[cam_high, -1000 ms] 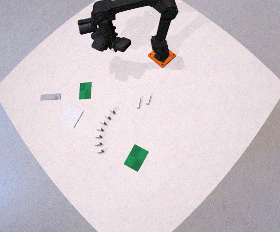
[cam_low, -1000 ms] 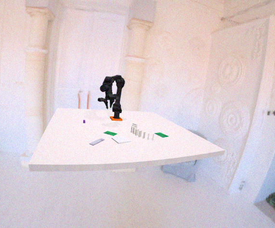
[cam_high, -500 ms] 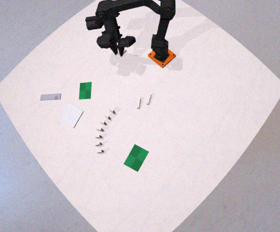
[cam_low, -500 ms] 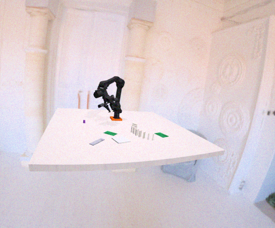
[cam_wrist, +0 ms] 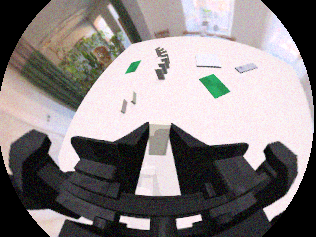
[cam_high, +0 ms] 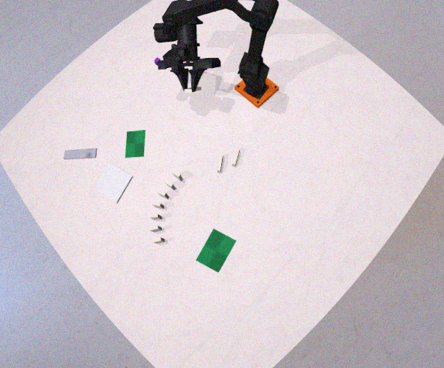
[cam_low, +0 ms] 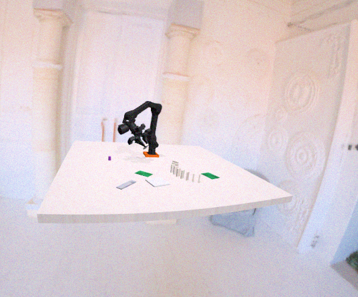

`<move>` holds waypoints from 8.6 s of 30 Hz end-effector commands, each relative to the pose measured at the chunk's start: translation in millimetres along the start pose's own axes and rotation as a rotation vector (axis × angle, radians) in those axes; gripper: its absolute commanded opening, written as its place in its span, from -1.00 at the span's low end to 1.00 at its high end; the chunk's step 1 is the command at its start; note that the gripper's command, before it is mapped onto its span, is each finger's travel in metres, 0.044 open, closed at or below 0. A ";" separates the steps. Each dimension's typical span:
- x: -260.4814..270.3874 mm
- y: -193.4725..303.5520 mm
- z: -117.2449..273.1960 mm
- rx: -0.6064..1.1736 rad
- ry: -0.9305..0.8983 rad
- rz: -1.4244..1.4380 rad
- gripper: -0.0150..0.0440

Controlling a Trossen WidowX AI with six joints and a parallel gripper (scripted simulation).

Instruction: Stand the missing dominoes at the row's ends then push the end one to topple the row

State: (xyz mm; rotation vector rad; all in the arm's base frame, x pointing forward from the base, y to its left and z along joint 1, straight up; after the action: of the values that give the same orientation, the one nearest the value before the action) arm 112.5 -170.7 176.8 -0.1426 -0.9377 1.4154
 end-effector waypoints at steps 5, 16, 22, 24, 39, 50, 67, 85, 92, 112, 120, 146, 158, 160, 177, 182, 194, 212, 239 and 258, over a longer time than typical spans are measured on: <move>-3.1 17.6 2.5 -0.247 0.015 0.061 -0.13; -3.1 37.4 8.1 -0.589 0.141 0.148 -0.13; -1.9 47.7 12.7 -0.768 0.267 0.192 -0.13; -1.8 48.8 13.3 -0.786 0.284 0.197 -0.13; -1.8 48.8 13.3 -0.786 0.284 0.197 -0.13; -7.8 53.7 7.8 -0.785 0.284 0.196 -0.13; -40.3 84.6 -30.2 -0.781 0.282 0.192 -0.13; -56.0 108.0 -62.7 -0.782 0.277 0.189 -0.13; -56.0 108.0 -62.7 -0.782 0.277 0.189 -0.13; -51.7 100.8 -54.4 -0.780 0.278 0.191 1.00; -32.4 78.2 -30.2 -0.776 0.280 0.194 1.00; 5.3 -57.9 -22.3 0.620 0.600 -0.146 1.00; 2.6 -55.6 -25.5 0.620 0.600 -0.146 1.00; -4.7 -48.6 -34.3 0.619 0.600 -0.146 1.00; -30.8 -14.4 -70.8 0.620 0.600 -0.146 1.00; -33.5 -10.9 -74.6 0.620 0.600 -0.146 1.00; -33.5 -10.9 -74.6 0.620 0.600 -0.146 -0.07; 2.7 -67.8 -19.2 0.619 0.596 -0.142 -0.13; 123.3 -194.4 -143.6 0.607 0.581 -0.149 -0.13; 117.3 -181.3 -188.9 0.606 0.587 -0.151 -0.13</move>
State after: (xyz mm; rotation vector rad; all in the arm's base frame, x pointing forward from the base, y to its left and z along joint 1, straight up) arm 353.3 -24.0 232.8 -0.0227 -0.0279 1.3540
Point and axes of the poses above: the point midway between the two fingers, 35 mm back from their tips, its own z axis back along the fingers, its own x axis across the jaws, y = z × x, the point moved 7 cm from there along z, back along the fingers, and after that the axes turned 12 degrees about -z, right-handed, at the moved point
